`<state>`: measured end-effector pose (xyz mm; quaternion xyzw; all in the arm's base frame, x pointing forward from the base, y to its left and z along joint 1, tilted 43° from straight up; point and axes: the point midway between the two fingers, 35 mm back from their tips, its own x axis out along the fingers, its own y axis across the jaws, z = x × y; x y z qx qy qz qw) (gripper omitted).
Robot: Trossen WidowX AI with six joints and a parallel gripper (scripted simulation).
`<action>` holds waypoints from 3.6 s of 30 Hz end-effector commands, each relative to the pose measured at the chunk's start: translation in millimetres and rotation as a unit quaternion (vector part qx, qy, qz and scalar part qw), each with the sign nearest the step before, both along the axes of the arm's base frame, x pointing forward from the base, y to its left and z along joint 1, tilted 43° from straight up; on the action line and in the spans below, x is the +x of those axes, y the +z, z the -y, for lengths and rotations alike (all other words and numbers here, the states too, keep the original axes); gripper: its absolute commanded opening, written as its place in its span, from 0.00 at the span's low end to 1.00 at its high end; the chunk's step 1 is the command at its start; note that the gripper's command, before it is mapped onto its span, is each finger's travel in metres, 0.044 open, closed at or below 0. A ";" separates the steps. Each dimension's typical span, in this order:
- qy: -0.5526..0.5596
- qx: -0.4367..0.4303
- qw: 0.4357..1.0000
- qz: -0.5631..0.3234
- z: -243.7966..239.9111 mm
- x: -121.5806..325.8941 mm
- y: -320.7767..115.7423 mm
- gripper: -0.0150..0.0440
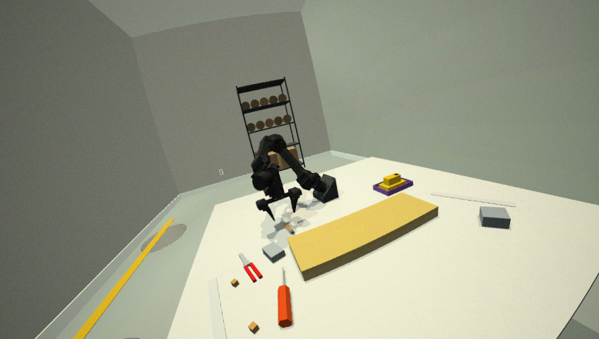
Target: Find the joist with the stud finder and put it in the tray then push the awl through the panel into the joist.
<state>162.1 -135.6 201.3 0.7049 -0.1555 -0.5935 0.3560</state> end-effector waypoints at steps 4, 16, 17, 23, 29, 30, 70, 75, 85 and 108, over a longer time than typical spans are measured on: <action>0.003 0.001 1.000 -0.001 1.9 -2.0 -0.2 1.00; 0.002 0.002 1.000 -0.001 14.0 3.0 -14.0 1.00; 0.002 0.002 1.000 -0.001 15.1 3.3 -15.2 1.00; 0.002 0.001 1.000 -0.001 21.6 5.0 -22.1 1.00; 0.003 0.000 1.000 -0.001 28.2 6.0 -29.1 1.00; 0.003 0.000 1.000 -0.001 29.4 6.2 -30.2 1.00; 0.000 0.014 1.000 -0.003 6.9 8.5 -12.6 0.25; -0.001 0.017 1.000 -0.005 -6.8 6.5 0.4 0.25; -0.001 0.015 1.000 -0.006 -30.8 -2.9 28.0 0.25; 0.144 -0.001 0.988 -0.046 -55.5 -4.1 44.8 0.25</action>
